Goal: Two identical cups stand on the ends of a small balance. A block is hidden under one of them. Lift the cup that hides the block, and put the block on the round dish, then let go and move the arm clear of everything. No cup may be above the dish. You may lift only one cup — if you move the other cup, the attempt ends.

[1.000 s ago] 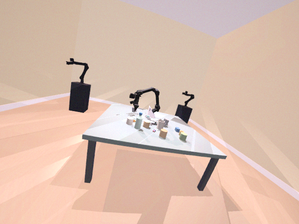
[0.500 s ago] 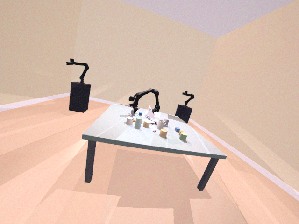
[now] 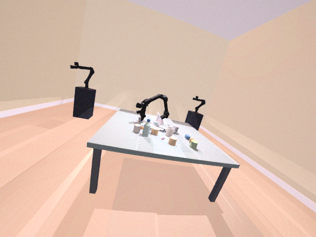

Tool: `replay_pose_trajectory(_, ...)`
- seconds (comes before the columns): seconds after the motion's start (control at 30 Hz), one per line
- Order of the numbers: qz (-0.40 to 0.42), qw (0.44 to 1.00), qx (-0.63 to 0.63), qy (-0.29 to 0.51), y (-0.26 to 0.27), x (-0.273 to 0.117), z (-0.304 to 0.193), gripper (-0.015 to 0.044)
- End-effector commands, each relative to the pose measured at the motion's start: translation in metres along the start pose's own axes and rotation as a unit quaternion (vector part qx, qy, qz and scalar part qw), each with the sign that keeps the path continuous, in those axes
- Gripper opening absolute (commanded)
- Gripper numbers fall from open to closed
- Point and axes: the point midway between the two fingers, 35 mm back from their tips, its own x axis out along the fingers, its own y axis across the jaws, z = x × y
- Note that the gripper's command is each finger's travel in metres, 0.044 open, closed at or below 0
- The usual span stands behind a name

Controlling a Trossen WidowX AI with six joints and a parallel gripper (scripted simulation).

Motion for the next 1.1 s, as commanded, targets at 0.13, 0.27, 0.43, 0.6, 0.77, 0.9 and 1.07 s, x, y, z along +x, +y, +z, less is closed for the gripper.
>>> replay_pose_trajectory(0.13, 0.0, 1.0, -0.001, 0.0, 0.0, 0.0, 0.0, 0.0262)
replay_pose_trajectory(0.27, 0.0, 1.0, -0.001, 0.0, 0.0, 0.0, 0.0, 0.0367)
replay_pose_trajectory(0.43, 0.001, 1.0, 0.002, 0.0, 0.0, -0.042, 0.001, 0.044)
replay_pose_trajectory(0.6, 0.001, 1.0, 0.002, 0.001, -0.001, -0.054, 0.0, 0.044)
replay_pose_trajectory(0.77, -0.011, 1.0, -0.021, -0.01, 0.011, -0.059, -0.001, 0.0335)
replay_pose_trajectory(0.9, -0.024, 0.997, -0.064, -0.022, 0.027, -0.064, -0.002, 0.026)
replay_pose_trajectory(1.07, -0.024, 0.991, -0.132, -0.022, 0.038, -0.068, -0.005, 0.026)
